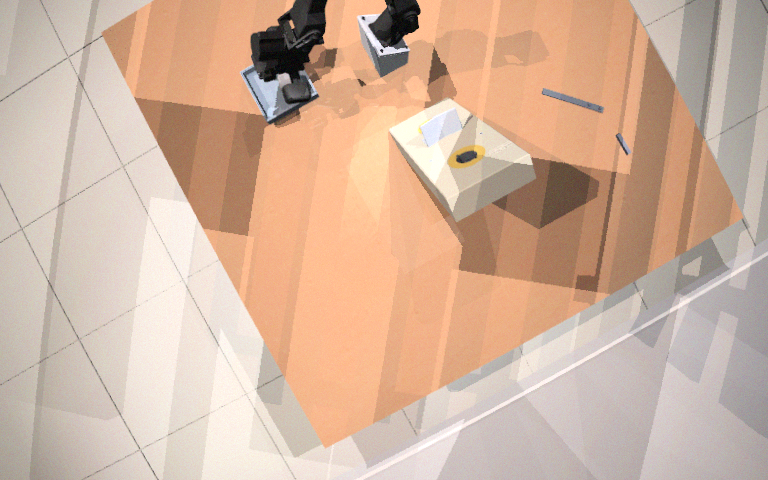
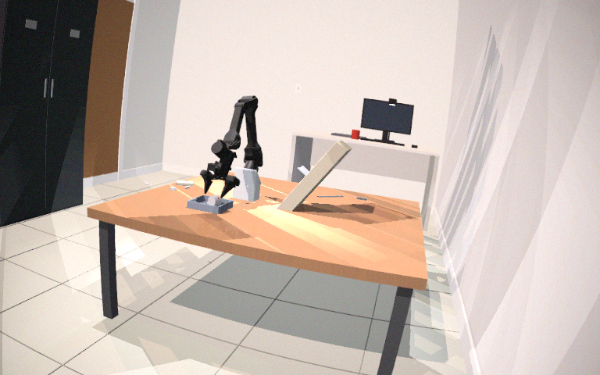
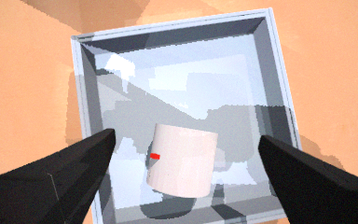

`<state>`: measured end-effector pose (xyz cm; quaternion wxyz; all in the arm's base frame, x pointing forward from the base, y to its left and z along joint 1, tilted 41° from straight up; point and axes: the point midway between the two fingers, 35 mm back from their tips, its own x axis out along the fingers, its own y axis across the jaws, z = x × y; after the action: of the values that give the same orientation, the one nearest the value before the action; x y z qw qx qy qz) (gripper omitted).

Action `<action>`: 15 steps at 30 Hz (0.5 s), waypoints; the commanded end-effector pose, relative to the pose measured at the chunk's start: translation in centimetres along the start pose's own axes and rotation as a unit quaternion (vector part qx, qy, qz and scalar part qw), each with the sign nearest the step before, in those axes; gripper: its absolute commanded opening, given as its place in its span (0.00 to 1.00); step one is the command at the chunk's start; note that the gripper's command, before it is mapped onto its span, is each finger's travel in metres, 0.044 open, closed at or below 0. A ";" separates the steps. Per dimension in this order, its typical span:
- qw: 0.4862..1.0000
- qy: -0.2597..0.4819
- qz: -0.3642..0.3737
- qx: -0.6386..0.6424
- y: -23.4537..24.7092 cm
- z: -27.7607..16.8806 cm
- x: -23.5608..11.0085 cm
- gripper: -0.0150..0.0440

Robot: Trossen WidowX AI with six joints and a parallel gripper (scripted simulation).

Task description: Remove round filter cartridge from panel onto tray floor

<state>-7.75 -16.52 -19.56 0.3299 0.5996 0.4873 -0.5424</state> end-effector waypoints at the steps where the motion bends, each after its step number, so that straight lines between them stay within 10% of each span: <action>1: 1.000 -0.010 0.001 0.002 0.0 2.0 -2.5 1.00; 15: 1.000 -0.012 -0.002 0.000 0.0 3.2 -4.8 1.00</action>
<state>-8.51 -20.46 -15.54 0.3337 0.5927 0.4844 -0.5502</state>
